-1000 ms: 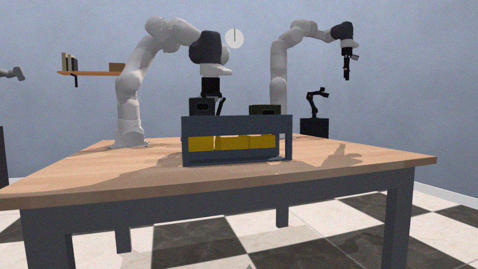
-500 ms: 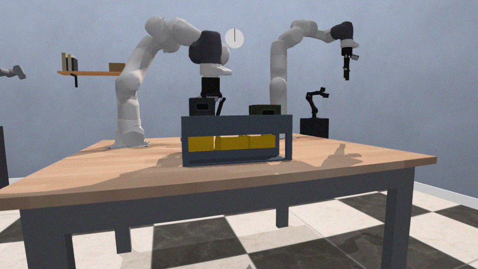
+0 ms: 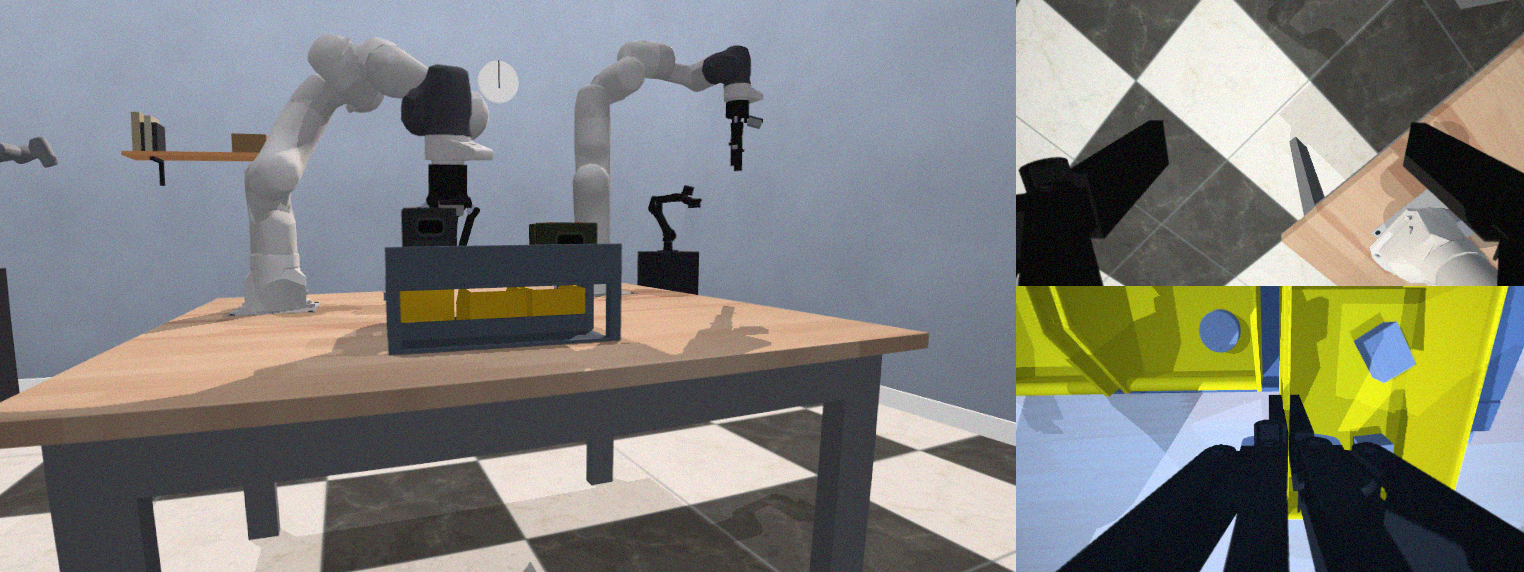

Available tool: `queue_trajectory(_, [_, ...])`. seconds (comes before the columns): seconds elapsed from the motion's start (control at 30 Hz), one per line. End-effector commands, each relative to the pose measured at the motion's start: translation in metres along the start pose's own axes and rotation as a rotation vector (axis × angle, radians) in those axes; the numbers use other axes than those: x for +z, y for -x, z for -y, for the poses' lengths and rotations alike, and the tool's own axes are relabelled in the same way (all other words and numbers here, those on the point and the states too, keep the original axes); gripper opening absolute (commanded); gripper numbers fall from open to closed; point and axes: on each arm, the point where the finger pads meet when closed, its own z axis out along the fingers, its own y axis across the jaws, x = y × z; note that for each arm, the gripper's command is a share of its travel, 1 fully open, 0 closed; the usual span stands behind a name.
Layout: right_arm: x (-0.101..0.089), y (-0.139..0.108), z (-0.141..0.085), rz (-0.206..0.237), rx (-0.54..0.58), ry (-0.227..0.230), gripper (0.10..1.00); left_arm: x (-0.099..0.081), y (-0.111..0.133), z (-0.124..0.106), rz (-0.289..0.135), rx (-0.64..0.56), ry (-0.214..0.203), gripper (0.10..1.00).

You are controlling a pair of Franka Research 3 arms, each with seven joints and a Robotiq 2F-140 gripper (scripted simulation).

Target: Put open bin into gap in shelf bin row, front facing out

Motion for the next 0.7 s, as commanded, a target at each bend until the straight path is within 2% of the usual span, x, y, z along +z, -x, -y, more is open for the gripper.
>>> queue_trajectory(0.0, [-0.0012,-0.0012,-0.0003,-0.002,-0.003,0.001,0.099,-0.0001,0.0,0.0,0.0,0.0,0.0,1.0])
queue_trajectory(0.67, [0.0024,-0.0019,-0.0006,-0.002,-0.003,0.002,0.099,-0.0001,0.0,0.0,0.0,0.0,0.0,1.0])
